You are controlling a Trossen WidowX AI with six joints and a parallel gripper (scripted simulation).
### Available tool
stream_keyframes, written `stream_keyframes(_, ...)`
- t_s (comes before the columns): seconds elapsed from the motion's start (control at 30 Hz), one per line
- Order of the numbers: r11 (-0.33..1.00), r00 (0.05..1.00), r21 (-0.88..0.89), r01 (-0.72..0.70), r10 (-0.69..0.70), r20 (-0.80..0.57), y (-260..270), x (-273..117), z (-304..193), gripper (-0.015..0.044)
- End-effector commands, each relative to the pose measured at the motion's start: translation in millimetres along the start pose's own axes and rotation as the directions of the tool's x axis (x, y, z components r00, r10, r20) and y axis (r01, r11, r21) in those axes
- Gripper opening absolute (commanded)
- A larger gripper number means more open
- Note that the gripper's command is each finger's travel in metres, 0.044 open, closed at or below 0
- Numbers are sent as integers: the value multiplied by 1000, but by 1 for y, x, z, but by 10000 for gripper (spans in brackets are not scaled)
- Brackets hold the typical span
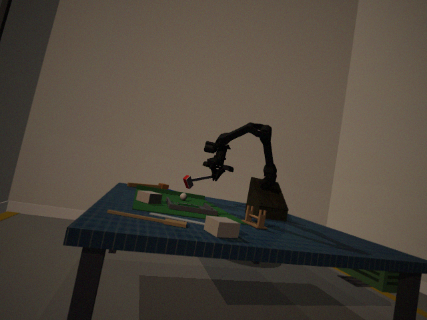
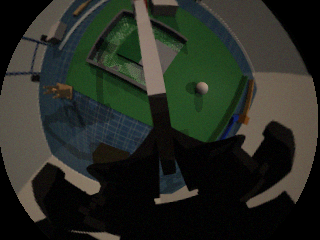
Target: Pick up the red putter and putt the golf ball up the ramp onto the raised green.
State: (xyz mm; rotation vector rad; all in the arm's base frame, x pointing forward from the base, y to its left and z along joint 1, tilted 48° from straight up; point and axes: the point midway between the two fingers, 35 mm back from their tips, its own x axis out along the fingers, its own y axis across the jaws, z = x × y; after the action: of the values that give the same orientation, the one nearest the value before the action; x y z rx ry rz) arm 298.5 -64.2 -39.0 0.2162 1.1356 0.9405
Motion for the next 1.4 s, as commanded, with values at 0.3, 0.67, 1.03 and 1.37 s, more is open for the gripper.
stream_keyframes(0.3,938,999,345,27,-17,-31,-54,-7,-70,0)
stream_keyframes(0.67,815,998,579,27,7,-57,-78,-2,-129,0)
stream_keyframes(1.03,764,999,645,18,19,-50,-86,9,-153,0)
stream_keyframes(1.37,765,999,644,16,20,-48,-85,42,-154,0)
